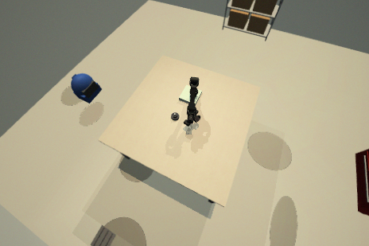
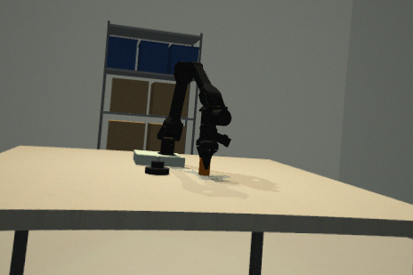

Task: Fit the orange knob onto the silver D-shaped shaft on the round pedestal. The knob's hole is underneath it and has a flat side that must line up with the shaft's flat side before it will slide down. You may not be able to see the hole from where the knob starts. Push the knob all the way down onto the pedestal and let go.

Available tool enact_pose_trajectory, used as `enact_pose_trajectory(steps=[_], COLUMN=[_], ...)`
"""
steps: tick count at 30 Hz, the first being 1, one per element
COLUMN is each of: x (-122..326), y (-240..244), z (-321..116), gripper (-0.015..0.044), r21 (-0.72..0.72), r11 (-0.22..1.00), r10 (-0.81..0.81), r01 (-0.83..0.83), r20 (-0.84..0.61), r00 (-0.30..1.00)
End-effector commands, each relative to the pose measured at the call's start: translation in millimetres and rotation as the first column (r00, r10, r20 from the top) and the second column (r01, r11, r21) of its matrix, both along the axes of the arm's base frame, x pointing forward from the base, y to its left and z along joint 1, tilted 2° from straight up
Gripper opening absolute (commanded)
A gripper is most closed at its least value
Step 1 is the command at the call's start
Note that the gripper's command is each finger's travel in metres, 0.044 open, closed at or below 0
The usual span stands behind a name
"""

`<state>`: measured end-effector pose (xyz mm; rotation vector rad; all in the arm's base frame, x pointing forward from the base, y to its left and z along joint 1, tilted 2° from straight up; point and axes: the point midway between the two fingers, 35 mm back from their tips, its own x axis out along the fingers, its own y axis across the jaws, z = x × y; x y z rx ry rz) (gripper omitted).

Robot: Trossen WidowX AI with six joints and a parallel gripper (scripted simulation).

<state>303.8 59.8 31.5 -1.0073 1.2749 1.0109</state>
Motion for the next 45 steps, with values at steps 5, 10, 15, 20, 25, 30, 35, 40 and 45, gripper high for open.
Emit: enact_pose_trajectory(steps=[5, 10, 15, 20, 25, 30, 35, 40, 45], x=[-3, -3, -3, -3, -3, 2, 9, 11, 12], y=[1, 1, 1, 1, 1, 0, -1, -1, -1], z=[-16, -18, -18, -18, -18, -14, -7, 5, 19], gripper=[0.044, 0.0387, 0.0256, 0.0145, 0.0092, 0.0, 0.0, 0.0, 0.0], r21=[0.004, 0.004, 0.004, 0.004, 0.004, 0.002, 0.001, 0.001, 0.001], r11=[1.0, 1.0, 1.0, 1.0, 1.0, 1.0, 0.999, 0.999, 0.999], r10=[-0.001, -0.001, -0.001, -0.001, -0.001, -0.02, -0.045, -0.04, -0.035], r01=[0.001, 0.001, 0.001, 0.001, 0.001, 0.02, 0.045, 0.04, 0.035], r20=[-0.007, -0.007, -0.007, -0.007, -0.007, 0.017, 0.049, 0.044, 0.038], r00=[1.0, 1.0, 1.0, 1.0, 1.0, 1.0, 0.998, 0.998, 0.999])
